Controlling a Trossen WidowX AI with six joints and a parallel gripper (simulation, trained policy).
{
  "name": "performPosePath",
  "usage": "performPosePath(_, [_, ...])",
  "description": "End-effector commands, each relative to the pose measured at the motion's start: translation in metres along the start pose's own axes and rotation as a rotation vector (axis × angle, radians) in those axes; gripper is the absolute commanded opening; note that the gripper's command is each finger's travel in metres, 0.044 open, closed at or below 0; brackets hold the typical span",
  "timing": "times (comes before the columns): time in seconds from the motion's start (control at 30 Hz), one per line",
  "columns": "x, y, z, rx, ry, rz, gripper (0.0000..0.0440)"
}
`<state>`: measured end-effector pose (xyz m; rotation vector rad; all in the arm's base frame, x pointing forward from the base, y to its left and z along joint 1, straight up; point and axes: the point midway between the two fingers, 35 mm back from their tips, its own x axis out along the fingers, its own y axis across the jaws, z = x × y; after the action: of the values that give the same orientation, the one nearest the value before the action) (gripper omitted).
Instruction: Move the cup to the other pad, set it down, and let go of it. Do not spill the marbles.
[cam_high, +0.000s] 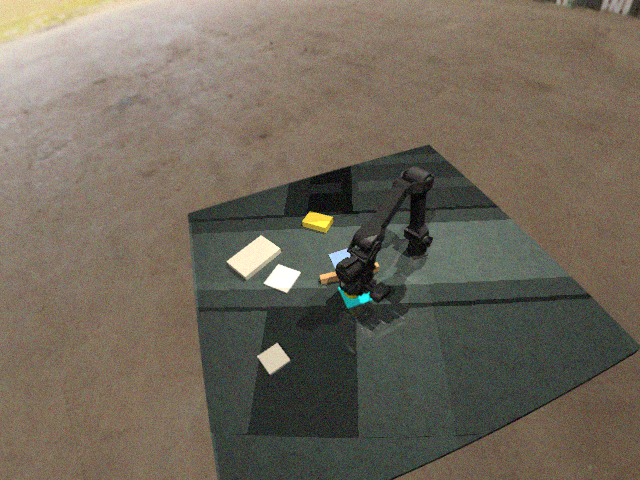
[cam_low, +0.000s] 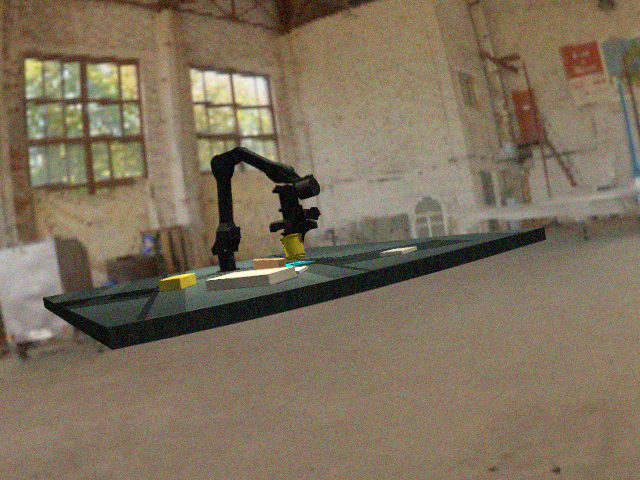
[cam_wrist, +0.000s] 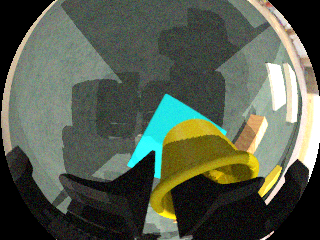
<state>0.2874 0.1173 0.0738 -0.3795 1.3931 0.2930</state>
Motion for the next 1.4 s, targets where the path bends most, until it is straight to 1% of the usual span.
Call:
performPosePath(0.0, [0.010,0.000,-0.006,0.015,0.010,-0.008,0.0037])
performPosePath(0.2, [0.013,-0.002,-0.006,0.034,-0.012,-0.003,0.0079])
performPosePath(0.33, [0.007,-0.004,0.001,0.052,-0.053,0.010,0.0154])
performPosePath(0.37, [0.006,-0.003,0.003,0.056,-0.064,0.014,0.0163])
performPosePath(0.5, [-0.002,-0.004,0.007,0.062,-0.103,0.026,0.0160])
performPosePath(0.83, [-0.020,-0.002,-0.002,0.068,-0.133,0.063,0.0194])
performPosePath(1.3, [-0.058,-0.003,-0.006,0.095,-0.216,0.090,0.0264])
performPosePath(1.37, [-0.065,-0.004,-0.005,0.098,-0.234,0.091,0.0286])
